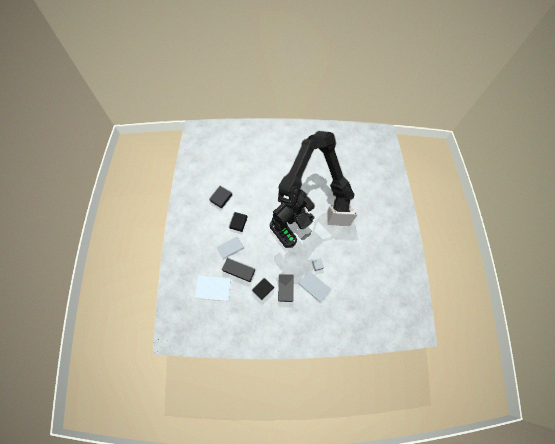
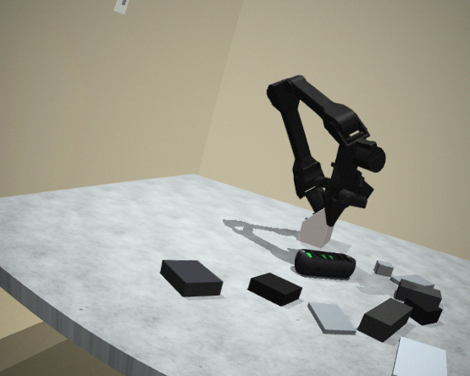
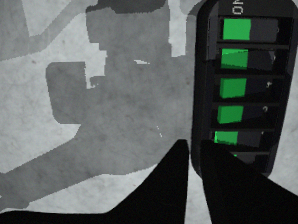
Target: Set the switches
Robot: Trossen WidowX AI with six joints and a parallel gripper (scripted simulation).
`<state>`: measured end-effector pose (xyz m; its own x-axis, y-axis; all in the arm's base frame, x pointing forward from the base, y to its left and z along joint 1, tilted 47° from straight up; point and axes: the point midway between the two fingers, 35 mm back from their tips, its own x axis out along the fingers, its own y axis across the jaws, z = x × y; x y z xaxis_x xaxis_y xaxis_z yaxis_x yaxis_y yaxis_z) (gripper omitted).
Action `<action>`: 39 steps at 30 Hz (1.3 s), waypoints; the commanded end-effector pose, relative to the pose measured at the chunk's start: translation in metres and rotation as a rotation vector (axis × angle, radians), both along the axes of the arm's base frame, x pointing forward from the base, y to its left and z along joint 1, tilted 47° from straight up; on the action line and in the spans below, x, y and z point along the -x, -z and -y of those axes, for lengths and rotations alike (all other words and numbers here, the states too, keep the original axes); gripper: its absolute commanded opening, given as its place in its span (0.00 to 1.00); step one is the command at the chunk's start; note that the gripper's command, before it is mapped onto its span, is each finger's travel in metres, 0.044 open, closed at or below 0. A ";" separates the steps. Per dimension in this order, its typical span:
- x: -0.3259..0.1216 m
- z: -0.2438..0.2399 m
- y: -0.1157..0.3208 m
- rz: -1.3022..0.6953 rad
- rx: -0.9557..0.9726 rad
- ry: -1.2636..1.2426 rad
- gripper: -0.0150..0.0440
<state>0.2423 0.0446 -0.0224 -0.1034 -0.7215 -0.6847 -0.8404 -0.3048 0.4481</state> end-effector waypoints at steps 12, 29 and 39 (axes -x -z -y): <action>0.000 0.000 0.000 0.000 0.000 0.000 0.92; -0.006 -0.058 -0.056 -0.002 -0.001 0.000 0.42; -0.006 -0.058 -0.056 -0.002 -0.001 0.000 0.25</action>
<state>0.2487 0.1021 0.0335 -0.1005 -0.7212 -0.6854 -0.8383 -0.3096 0.4487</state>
